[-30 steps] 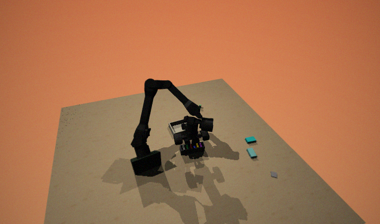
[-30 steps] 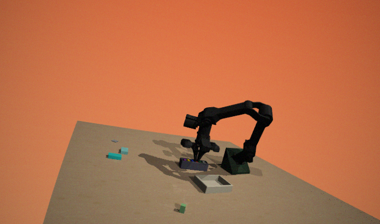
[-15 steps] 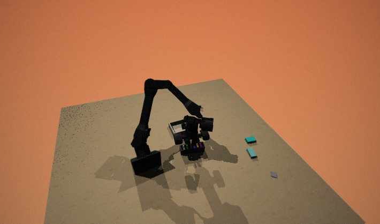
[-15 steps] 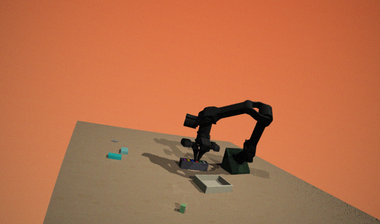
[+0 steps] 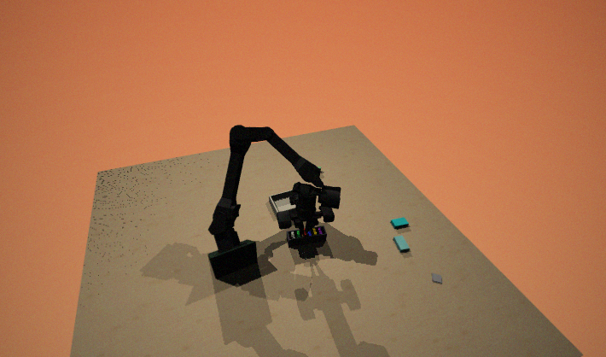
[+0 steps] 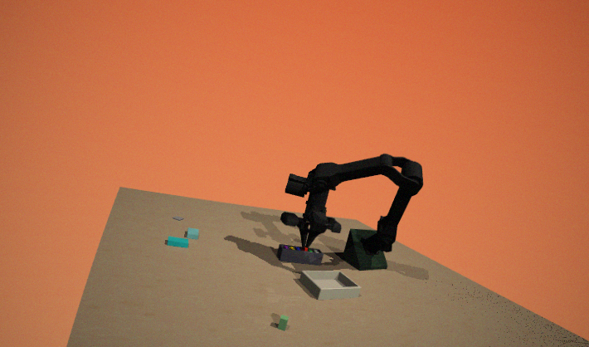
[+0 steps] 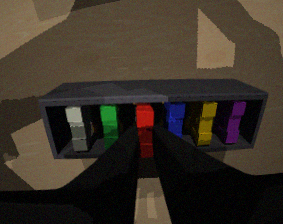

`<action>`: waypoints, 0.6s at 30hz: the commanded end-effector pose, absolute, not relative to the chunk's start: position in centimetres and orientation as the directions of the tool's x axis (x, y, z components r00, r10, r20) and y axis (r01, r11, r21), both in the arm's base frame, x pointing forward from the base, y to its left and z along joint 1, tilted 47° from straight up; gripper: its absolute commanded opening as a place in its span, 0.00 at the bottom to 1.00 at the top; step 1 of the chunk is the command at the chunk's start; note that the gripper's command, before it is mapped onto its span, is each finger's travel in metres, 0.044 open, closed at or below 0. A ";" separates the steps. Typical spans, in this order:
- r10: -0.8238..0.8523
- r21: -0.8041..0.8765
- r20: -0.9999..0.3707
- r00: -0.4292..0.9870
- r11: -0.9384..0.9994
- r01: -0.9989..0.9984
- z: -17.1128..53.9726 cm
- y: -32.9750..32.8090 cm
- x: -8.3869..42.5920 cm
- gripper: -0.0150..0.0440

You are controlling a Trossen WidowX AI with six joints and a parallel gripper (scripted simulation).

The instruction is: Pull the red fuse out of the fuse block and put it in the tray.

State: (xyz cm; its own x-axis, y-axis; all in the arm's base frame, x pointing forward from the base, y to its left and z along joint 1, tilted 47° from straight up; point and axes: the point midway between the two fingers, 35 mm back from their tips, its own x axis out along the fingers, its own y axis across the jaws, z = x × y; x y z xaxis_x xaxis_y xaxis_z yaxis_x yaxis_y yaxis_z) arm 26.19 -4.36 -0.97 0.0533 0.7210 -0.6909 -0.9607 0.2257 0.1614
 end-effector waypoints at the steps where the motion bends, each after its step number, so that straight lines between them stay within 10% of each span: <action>1: 0.718 0.159 -0.694 0.052 0.223 -0.962 -0.8 -4.6 26.2 0.25; 18: 0.719 0.159 -0.693 0.053 0.224 -0.962 -0.2 -5.2 26.2 0.25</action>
State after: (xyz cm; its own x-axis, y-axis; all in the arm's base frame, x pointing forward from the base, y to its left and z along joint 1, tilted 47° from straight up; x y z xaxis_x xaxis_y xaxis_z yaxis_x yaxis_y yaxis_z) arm 26.17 -5.02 -0.36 0.0544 0.7211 -0.6907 -0.9605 0.2269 0.1612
